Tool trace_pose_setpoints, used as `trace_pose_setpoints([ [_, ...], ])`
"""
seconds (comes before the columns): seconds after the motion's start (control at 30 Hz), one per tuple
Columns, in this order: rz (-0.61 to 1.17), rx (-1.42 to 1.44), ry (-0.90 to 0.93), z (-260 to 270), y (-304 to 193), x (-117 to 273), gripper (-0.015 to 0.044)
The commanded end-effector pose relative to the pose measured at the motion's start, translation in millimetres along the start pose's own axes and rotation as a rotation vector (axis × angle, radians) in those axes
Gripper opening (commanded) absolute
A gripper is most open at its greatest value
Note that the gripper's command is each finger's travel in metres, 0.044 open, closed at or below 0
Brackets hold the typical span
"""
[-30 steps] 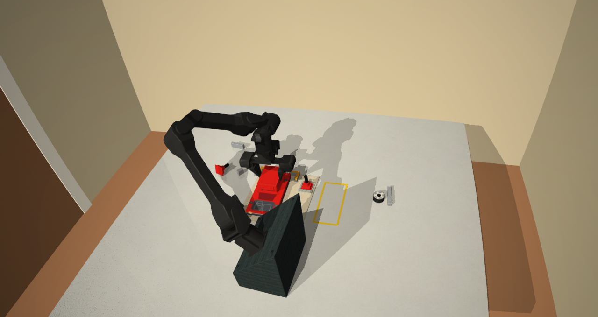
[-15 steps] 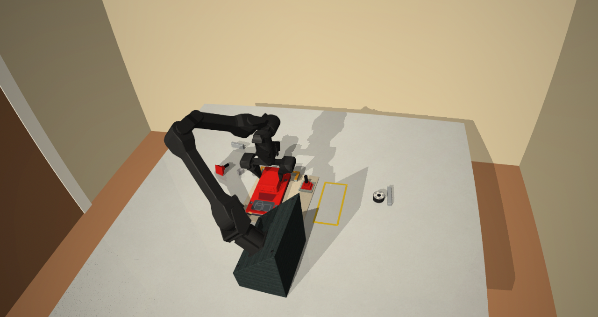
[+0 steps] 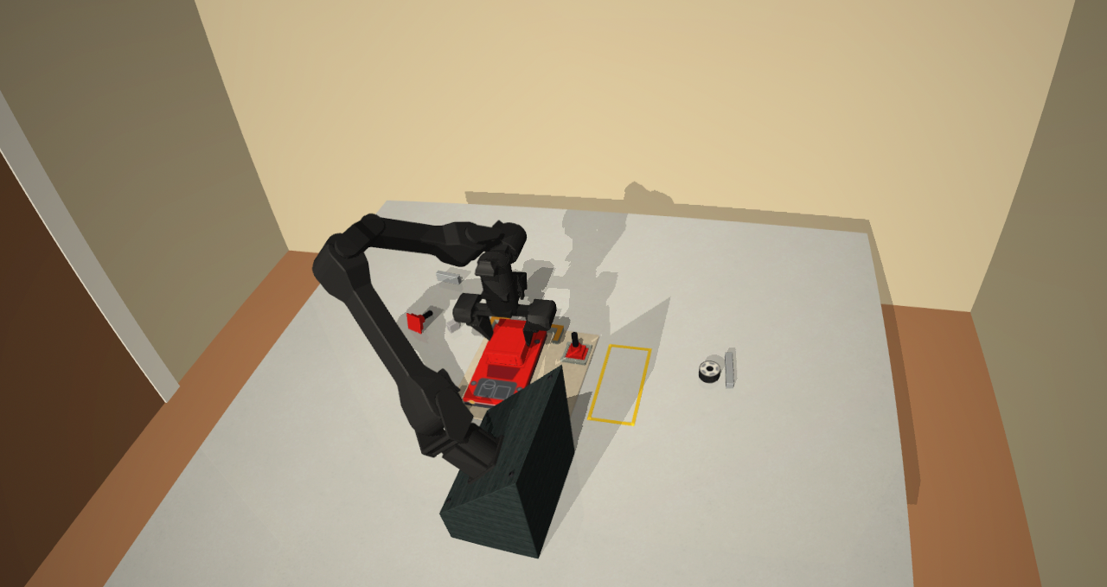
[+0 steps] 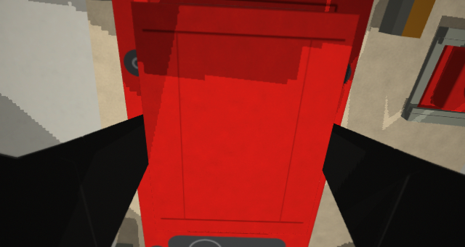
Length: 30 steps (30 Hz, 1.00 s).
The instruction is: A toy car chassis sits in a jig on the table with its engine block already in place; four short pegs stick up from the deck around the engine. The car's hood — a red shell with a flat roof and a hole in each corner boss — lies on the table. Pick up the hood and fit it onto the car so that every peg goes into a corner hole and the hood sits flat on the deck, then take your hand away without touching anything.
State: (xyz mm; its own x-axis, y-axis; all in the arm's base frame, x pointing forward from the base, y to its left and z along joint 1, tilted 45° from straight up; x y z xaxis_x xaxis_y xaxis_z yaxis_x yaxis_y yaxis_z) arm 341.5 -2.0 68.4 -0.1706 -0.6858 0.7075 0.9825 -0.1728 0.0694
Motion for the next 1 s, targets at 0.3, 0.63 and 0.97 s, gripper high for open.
trace_pose_setpoints([
  [0.3,0.000,0.000,0.000,0.0,0.0,0.0,0.0157],
  [0.63,0.000,0.000,0.000,0.0,0.0,0.0,0.0420],
  [0.97,-0.004,0.000,-0.003,-0.5,-0.2,69.7,0.0440],
])
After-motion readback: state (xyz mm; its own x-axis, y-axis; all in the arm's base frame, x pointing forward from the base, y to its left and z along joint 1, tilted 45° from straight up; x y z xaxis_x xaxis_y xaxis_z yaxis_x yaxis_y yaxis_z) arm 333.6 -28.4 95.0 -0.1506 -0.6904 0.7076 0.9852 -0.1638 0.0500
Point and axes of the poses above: the point midway between the two fingers, 35 mm back from their tips, its own x axis back along the fingers, its own z axis across the jaws, y = z × x, the point moved 6 cm from there along x, back along the fingers, and after that the axes turned 1 degree about x, right-handed, at the moved point
